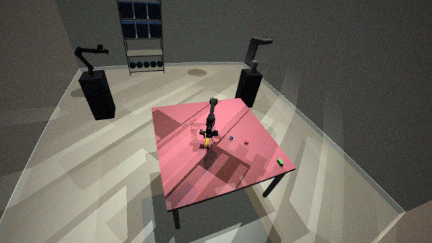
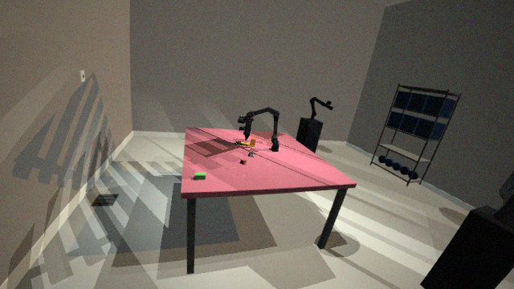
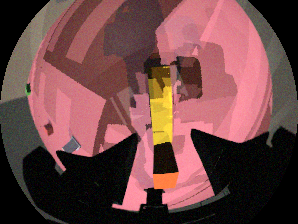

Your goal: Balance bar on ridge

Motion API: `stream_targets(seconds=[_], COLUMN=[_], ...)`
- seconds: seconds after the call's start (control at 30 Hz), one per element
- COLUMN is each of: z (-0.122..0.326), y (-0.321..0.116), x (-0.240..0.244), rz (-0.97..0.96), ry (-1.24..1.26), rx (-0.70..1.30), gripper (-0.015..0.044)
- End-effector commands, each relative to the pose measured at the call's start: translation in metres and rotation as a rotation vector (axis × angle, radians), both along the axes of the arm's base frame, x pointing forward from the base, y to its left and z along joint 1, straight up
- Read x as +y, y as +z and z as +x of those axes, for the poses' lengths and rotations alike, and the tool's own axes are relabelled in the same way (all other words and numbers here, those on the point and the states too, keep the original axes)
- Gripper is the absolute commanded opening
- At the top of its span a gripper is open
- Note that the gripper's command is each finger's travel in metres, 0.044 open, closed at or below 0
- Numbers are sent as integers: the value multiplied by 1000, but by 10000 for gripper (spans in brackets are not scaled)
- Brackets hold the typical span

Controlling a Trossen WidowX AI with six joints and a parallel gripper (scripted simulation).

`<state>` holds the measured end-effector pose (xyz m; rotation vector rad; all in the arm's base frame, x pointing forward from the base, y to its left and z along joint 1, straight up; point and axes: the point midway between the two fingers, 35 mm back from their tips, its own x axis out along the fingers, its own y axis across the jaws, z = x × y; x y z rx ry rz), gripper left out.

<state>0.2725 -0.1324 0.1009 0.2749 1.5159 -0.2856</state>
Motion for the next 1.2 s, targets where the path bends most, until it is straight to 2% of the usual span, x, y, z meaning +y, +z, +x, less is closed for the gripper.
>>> stream_targets(seconds=[0.0, 1.17], z=[-4, -3], y=[-25, -52], x=[1, 1], rz=[0, 0], ry=[-6, -6], rx=[6, 7], gripper=[315, 315])
